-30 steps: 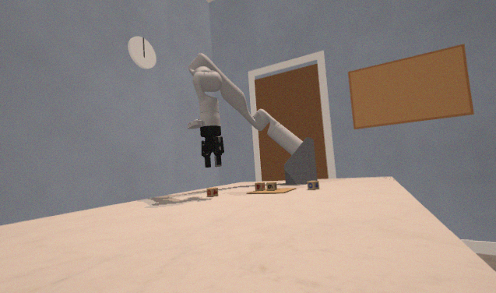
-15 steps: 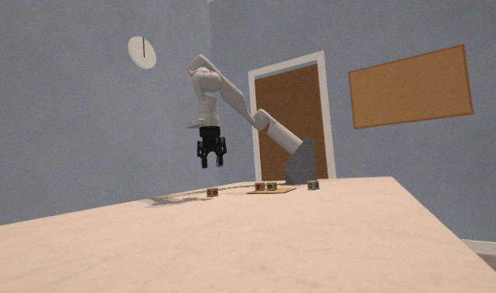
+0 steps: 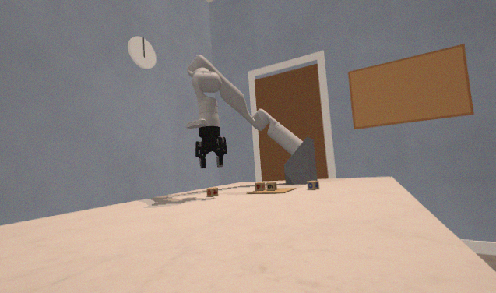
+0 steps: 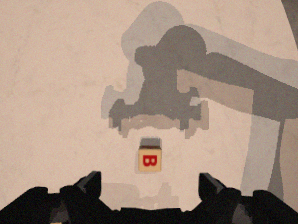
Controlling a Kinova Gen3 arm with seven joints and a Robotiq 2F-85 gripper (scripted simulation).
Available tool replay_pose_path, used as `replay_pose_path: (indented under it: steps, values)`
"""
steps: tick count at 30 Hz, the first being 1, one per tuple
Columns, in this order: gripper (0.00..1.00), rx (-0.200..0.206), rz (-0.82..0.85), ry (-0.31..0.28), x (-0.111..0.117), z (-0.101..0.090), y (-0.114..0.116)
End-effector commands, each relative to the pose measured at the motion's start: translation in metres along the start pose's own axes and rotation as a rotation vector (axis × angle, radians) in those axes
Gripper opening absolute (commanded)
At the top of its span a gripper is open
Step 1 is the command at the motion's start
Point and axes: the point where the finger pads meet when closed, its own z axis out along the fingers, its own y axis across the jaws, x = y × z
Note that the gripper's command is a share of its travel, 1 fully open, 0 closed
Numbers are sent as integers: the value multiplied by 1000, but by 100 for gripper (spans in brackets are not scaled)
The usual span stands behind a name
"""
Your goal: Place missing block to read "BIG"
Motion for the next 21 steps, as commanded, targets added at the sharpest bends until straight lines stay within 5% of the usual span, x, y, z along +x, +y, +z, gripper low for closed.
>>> replay_pose_path:
  steps: [1,8,9,21]
  values:
    - [100,1,-3,2,1,-1,0]
    - [100,1,-7,2,1,-1,0]
    - [67,1,-7,2,1,-1,0]
    - [67,1,-7,2,1,-1,0]
